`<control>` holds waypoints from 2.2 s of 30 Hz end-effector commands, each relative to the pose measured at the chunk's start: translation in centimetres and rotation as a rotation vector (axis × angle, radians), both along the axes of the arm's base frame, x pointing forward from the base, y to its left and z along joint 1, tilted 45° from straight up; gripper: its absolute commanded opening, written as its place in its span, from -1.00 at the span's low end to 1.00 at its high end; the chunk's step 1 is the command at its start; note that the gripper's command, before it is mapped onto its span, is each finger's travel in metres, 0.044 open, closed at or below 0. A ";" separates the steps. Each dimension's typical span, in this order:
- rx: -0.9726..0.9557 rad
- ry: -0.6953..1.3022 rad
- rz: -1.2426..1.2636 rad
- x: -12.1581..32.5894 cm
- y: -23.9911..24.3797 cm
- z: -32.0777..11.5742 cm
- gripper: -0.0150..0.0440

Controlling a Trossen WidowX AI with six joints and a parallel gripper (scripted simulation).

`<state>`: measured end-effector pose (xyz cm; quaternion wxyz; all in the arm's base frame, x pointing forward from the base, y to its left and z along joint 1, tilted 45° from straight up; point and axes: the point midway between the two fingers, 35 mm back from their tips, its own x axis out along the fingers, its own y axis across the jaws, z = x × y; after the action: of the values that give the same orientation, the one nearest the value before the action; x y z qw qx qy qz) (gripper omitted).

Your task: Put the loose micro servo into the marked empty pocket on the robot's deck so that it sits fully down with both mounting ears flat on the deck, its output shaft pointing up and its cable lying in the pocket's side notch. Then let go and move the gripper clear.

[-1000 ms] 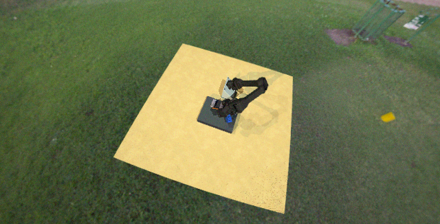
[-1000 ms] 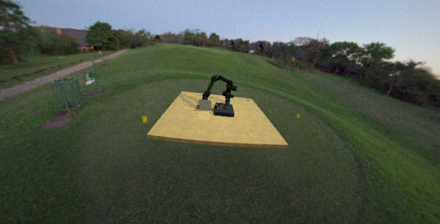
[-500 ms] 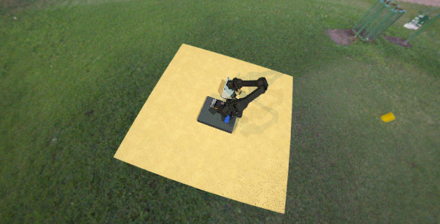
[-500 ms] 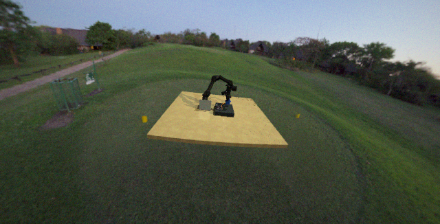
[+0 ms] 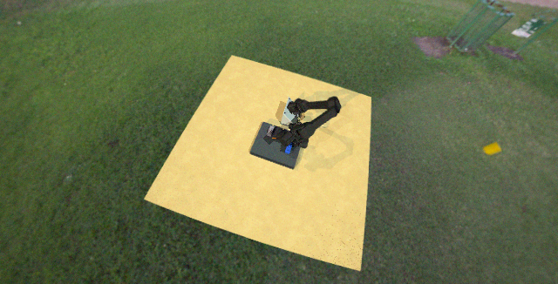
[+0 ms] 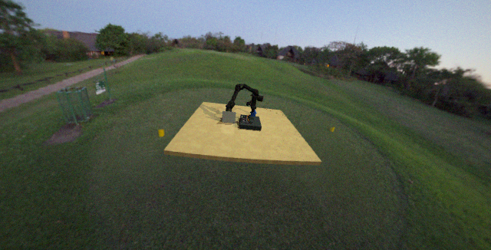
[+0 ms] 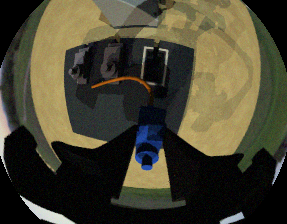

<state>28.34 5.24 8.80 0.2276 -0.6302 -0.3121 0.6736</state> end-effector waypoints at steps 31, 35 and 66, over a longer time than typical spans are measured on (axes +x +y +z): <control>0.000 0.009 -0.003 -9.7 -0.6 -0.6 -0.49; 0.000 0.009 -0.003 -9.8 -0.2 -1.1 -0.49; 0.001 0.009 -0.003 -10.0 0.8 -2.1 -0.49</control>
<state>18.52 5.83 6.96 0.2263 -0.6293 -0.3109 0.6754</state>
